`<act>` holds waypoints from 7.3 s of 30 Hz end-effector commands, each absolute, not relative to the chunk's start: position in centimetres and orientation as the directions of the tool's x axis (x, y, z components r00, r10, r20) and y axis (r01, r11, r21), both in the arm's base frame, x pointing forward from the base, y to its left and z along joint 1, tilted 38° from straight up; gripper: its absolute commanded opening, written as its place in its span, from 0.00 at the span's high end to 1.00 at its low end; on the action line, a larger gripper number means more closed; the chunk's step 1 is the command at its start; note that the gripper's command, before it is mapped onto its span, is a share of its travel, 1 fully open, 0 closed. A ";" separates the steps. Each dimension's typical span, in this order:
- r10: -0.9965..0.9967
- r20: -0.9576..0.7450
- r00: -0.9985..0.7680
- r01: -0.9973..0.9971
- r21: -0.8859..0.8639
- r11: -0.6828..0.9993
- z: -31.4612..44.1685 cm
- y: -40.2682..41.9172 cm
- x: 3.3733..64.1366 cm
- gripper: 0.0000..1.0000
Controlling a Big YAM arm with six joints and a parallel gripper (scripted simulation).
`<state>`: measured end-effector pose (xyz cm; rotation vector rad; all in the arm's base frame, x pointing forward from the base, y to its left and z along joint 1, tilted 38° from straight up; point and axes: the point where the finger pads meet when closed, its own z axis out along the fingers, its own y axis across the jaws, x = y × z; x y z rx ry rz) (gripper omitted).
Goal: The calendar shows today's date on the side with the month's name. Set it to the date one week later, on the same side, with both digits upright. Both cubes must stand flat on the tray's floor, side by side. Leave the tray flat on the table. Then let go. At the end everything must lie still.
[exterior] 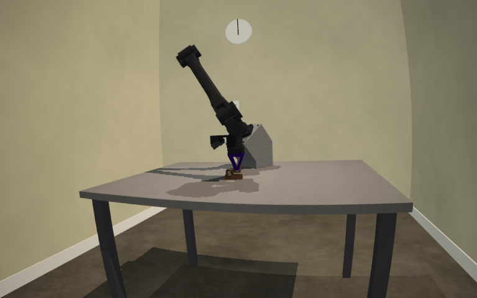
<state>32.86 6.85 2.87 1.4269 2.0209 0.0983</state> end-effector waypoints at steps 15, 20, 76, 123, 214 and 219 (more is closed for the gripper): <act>0.858 -0.471 -0.206 0.816 0.401 0.416 1.9 6.4 33.0 0.74; 0.861 -0.468 -0.198 0.814 0.411 0.411 2.2 6.4 33.2 0.74; 0.862 -0.467 -0.198 0.805 0.424 0.414 2.5 6.5 33.0 0.74; 0.867 -0.463 -0.187 0.810 0.427 0.403 3.0 6.8 34.0 0.74; 0.865 -0.464 -0.190 0.806 0.429 0.408 2.1 6.6 34.7 0.74; 0.865 -0.464 -0.190 0.806 0.429 0.407 2.1 6.6 34.8 0.74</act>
